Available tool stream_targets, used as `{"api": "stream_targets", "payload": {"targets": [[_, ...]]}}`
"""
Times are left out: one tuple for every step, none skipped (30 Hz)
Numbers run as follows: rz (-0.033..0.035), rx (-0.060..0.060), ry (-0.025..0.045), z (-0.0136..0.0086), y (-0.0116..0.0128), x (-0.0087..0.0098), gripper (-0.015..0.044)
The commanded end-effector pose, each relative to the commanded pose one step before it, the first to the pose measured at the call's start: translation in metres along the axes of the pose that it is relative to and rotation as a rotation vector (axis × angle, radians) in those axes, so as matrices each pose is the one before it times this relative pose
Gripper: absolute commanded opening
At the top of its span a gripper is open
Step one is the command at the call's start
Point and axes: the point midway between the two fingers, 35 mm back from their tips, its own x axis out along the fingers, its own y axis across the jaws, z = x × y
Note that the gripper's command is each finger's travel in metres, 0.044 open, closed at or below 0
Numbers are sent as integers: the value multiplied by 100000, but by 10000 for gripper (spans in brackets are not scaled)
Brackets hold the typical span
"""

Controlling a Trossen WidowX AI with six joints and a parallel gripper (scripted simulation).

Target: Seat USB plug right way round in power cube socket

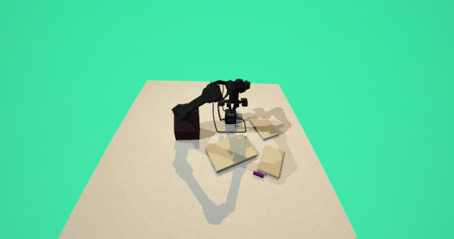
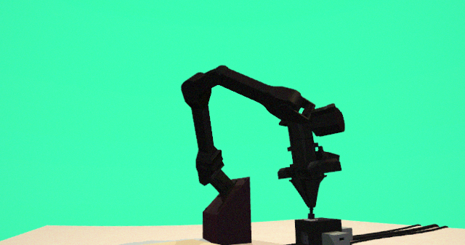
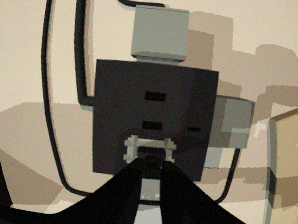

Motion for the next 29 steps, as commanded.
{"api": "stream_targets", "payload": {"targets": [[-120,-53,-17,18,-7,-39,95],[0,0,0,0,0,0,95],[0,0,0,0,0,0,95],[0,0,0,0,0,0,95],[0,0,0,0,0,0,95],[0,0,0,0,0,0,95],[0,0,0,0,0,0,95],[0,0,0,0,0,0,95],[0,0,0,0,0,0,95],[0,0,0,0,0,0,95],[0,0,0,0,0,0,95],[0,0,0,0,0,0,95],[0,0,0,0,0,0,95],[0,0,0,0,0,0,95],[0,0,0,0,0,0,95],[0,0,0,0,0,0,95],[0,0,0,0,0,0,95],[11,27,15,-11,-5,12,95],[1,0,-5,11,0,-100,95],[1,0,-5,11,0,-100,95],[1,0,-5,11,0,-100,95],[1,0,-5,11,0,-100,95],[1,0,-5,11,0,-100,95],[1,0,-5,11,0,-100,95],[1,0,-5,11,0,-100,95],[1,0,-5,11,0,-100,95],[1,0,-5,11,0,-100,95],[1,0,-5,11,0,-100,95],[1,0,-5,11,0,-100,95]]}}
